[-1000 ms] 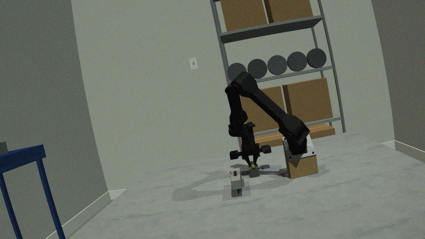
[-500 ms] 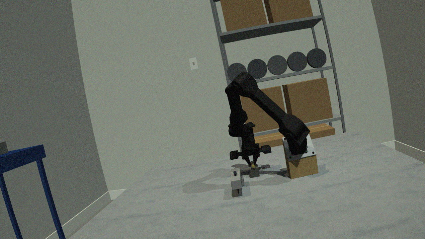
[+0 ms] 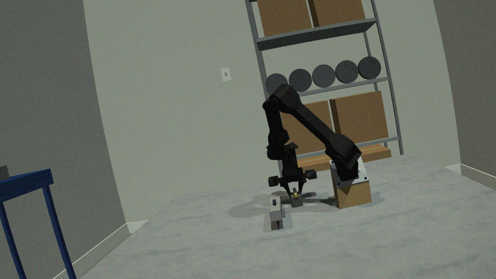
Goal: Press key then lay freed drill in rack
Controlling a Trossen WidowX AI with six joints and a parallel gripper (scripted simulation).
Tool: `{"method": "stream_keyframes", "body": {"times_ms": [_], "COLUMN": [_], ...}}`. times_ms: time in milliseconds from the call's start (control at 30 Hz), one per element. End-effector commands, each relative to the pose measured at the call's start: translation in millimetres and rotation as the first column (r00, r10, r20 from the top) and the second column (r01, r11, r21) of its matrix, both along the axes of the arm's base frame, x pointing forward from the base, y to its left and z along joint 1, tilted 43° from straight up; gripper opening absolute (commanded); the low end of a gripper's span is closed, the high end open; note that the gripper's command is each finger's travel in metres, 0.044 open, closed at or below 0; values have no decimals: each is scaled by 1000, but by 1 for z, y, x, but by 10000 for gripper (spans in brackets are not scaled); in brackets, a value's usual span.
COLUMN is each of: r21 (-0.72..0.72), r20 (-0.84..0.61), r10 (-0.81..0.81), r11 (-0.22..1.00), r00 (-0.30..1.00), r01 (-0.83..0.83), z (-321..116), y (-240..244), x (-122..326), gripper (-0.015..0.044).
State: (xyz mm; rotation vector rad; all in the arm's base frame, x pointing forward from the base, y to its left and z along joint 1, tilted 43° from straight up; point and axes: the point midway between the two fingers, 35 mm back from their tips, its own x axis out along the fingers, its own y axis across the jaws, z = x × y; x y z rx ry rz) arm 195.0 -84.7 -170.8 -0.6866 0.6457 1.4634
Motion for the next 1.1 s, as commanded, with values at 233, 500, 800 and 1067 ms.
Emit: {"method": "stream_keyframes", "body": {"times_ms": [233,500,800,1067], "r21": [1,15,14,-172], "r20": [1,-11,-11,-149], "r10": [-1,8,8,324], "r11": [1000,1000,1000,922], "r00": [1000,1000,1000,934], "r01": [1,-7,-7,-347], "z": [0,27,58,87], "y": [0,-24,-53,-41], "x": [0,-2,0,13], "gripper": [420,440,440,440]}}
